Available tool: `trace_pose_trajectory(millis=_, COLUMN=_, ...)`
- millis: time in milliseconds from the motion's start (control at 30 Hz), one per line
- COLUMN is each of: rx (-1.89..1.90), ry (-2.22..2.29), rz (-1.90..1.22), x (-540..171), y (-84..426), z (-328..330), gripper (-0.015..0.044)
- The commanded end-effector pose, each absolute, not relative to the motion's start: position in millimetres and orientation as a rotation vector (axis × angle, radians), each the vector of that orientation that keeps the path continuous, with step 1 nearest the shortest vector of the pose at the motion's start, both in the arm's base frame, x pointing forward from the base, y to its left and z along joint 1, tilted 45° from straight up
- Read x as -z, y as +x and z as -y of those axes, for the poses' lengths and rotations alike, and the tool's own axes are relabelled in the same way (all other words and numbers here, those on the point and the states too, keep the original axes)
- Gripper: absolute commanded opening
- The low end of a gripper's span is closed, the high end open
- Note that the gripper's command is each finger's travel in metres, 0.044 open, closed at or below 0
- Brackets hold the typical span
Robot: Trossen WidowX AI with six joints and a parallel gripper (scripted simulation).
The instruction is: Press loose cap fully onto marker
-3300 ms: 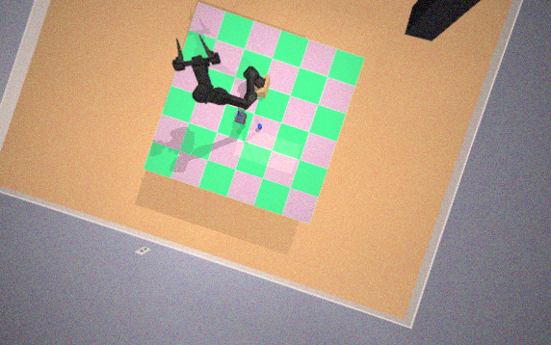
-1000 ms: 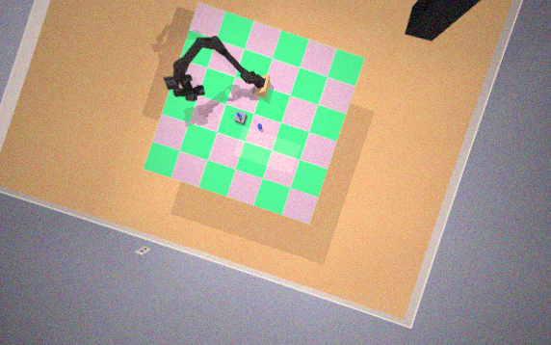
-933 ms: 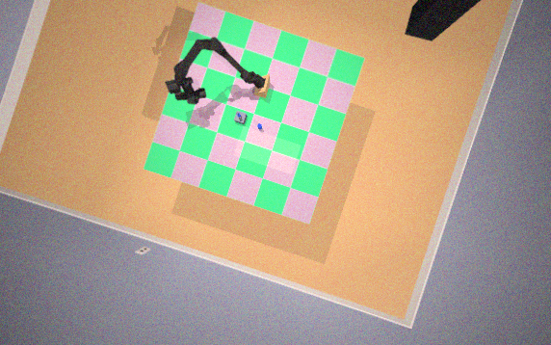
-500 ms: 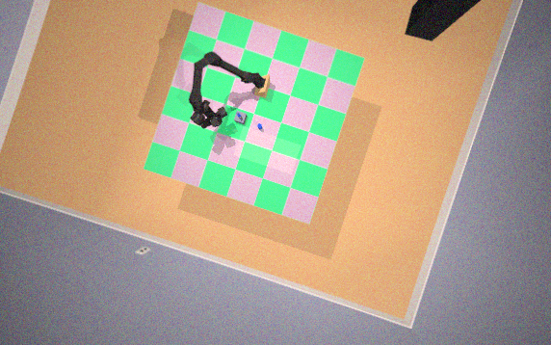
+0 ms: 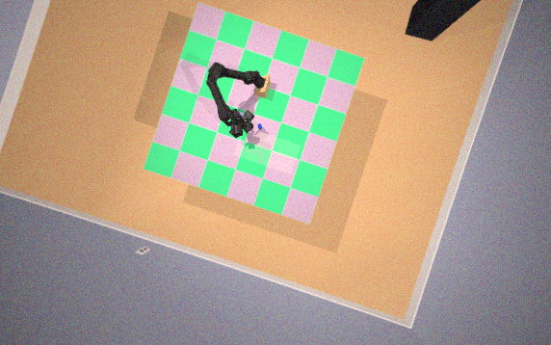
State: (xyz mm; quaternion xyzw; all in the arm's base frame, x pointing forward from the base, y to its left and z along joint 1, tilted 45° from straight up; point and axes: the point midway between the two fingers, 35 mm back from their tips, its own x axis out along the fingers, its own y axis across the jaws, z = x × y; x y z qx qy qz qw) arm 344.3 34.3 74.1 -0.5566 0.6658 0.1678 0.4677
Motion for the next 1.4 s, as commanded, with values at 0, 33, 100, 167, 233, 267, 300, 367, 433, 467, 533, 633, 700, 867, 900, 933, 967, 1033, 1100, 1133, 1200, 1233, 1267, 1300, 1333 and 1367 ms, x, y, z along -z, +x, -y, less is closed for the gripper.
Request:
trace_pose_trajectory(millis=0, rx=-0.417, ry=-1.435, rz=-1.699, x=-46, y=323, z=-68, gripper=0.0246)
trace_pose_trajectory(millis=33, rx=-0.410, ry=-1.451, rz=-1.713, x=-38, y=316, z=-77, gripper=0.0246)
trace_pose_trajectory(millis=100, rx=-0.397, ry=-1.497, rz=-1.742, x=-25, y=299, z=-94, gripper=0.0246)
trace_pose_trajectory(millis=167, rx=-0.392, ry=-1.514, rz=-1.752, x=-21, y=293, z=-99, gripper=0.0246)
trace_pose_trajectory(millis=233, rx=-0.392, ry=-1.514, rz=-1.752, x=-21, y=293, z=-99, gripper=0.0246)
trace_pose_trajectory(millis=267, rx=-0.392, ry=-1.514, rz=-1.752, x=-21, y=293, z=-99, gripper=0.0246)
trace_pose_trajectory(millis=300, rx=-0.392, ry=-1.514, rz=-1.752, x=-19, y=293, z=-98, gripper=0.0246)
trace_pose_trajectory(millis=367, rx=-0.391, ry=-1.515, rz=-1.751, x=-8, y=293, z=-87, gripper=0.0246)
trace_pose_trajectory(millis=433, rx=-0.390, ry=-1.515, rz=-1.752, x=3, y=292, z=-76, gripper=0.0246)
trace_pose_trajectory(millis=467, rx=-0.390, ry=-1.515, rz=-1.752, x=4, y=292, z=-74, gripper=0.0246)
trace_pose_trajectory(millis=533, rx=-0.390, ry=-1.515, rz=-1.752, x=4, y=292, z=-74, gripper=0.0246)
trace_pose_trajectory(millis=633, rx=-0.390, ry=-1.515, rz=-1.752, x=12, y=292, z=-67, gripper=0.0246)
trace_pose_trajectory(millis=700, rx=-0.390, ry=-1.515, rz=-1.752, x=15, y=291, z=-64, gripper=0.0246)
trace_pose_trajectory(millis=867, rx=-0.390, ry=-1.515, rz=-1.752, x=18, y=291, z=-61, gripper=0.0246)
trace_pose_trajectory(millis=900, rx=-0.390, ry=-1.515, rz=-1.752, x=19, y=291, z=-60, gripper=0.0246)
trace_pose_trajectory(millis=933, rx=-0.390, ry=-1.515, rz=-1.751, x=21, y=292, z=-59, gripper=0.0246)
trace_pose_trajectory(millis=967, rx=-0.390, ry=-1.515, rz=-1.751, x=22, y=292, z=-58, gripper=0.0246)
trace_pose_trajectory(millis=1033, rx=-0.390, ry=-1.515, rz=-1.751, x=24, y=292, z=-56, gripper=0.0246)
trace_pose_trajectory(millis=1100, rx=-0.390, ry=-1.515, rz=-1.751, x=27, y=292, z=-53, gripper=0.0246)
trace_pose_trajectory(millis=1133, rx=-0.390, ry=-1.515, rz=-1.751, x=28, y=292, z=-52, gripper=0.0246)
trace_pose_trajectory(millis=1200, rx=-0.390, ry=-1.515, rz=-1.751, x=30, y=292, z=-50, gripper=0.0246)
trace_pose_trajectory(millis=1233, rx=-0.390, ry=-1.516, rz=-1.751, x=31, y=292, z=-49, gripper=0.0246)
trace_pose_trajectory(millis=1267, rx=-0.390, ry=-1.516, rz=-1.751, x=32, y=292, z=-48, gripper=0.0246)
trace_pose_trajectory(millis=1300, rx=-0.390, ry=-1.516, rz=-1.751, x=34, y=292, z=-47, gripper=0.0246)
trace_pose_trajectory(millis=1333, rx=-0.390, ry=-1.516, rz=-1.751, x=35, y=292, z=-46, gripper=0.0246)
trace_pose_trajectory(millis=1367, rx=-0.390, ry=-1.516, rz=-1.751, x=36, y=292, z=-44, gripper=0.0246)
